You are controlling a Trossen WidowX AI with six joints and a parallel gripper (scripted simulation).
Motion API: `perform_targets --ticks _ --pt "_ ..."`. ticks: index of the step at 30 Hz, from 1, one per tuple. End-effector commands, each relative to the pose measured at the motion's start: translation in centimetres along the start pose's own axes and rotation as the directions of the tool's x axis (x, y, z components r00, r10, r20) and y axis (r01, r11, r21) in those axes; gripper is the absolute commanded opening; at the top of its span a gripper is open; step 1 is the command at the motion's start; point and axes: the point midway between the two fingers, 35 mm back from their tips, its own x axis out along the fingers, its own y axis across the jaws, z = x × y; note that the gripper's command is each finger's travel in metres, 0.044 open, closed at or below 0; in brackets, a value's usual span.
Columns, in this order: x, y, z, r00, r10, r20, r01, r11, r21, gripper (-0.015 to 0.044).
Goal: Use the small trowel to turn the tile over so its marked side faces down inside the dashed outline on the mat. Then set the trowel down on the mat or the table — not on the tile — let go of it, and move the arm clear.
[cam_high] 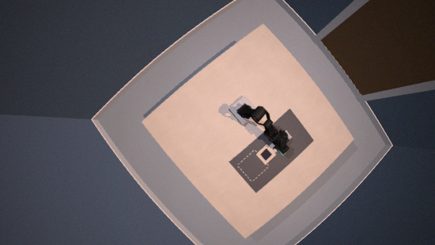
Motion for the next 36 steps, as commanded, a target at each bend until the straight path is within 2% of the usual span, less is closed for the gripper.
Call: perform_targets --ticks 1,18,23,36 --pt "-0.1 -0.2 -1.4 1.0 -0.006 -0.024 0.006 1.0 0.011 0.0" --pt "-0.4 -0.4 -2.3 0.999 -0.007 -0.037 0.007 1.0 -0.004 0.0" --pt "-1.1 -1.2 -1.9 0.996 -0.01 -0.086 0.004 0.998 -0.063 0.0" --pt "-2.9 -3.4 -3.0 0.996 -0.01 -0.092 0.004 0.998 -0.07 0.0"
